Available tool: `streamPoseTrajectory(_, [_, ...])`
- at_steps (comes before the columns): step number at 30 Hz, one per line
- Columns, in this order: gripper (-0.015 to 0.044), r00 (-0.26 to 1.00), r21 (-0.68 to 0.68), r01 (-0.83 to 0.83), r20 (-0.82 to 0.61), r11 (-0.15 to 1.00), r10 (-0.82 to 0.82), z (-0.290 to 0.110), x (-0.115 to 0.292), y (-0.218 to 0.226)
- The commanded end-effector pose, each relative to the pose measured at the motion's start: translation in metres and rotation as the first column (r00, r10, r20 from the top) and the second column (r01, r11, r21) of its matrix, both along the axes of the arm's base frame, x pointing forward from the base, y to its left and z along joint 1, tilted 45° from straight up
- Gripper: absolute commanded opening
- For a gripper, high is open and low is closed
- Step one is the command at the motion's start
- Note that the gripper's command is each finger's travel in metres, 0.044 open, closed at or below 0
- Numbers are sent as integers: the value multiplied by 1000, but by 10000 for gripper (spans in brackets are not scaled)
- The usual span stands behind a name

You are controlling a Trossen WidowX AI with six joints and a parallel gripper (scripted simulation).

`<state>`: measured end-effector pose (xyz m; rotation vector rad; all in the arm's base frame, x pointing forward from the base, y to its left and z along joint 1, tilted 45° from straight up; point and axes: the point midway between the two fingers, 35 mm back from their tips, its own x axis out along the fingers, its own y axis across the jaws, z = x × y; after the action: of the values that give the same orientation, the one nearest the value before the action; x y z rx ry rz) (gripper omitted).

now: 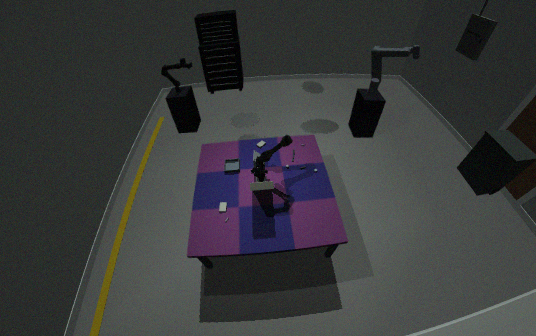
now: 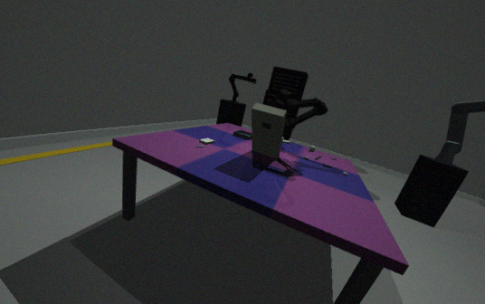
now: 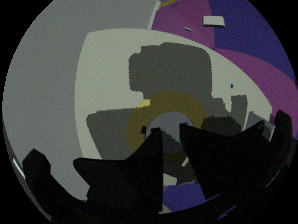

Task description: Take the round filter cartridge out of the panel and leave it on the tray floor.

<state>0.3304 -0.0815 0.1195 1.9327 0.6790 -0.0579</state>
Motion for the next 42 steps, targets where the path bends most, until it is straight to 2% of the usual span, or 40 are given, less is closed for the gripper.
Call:
streamPoseTrajectory(1, [0,997,116,44,-75,992,-36,-2,6,6])
streamPoseTrajectory(13, [0,953,418,228,-280,880,-114,-2,5,6])
streamPoseTrajectory(20, [0,969,345,176,-224,922,-101,-2,6,6])
streamPoseTrajectory(42, [0,969,345,176,-224,922,-101,-2,6,6])
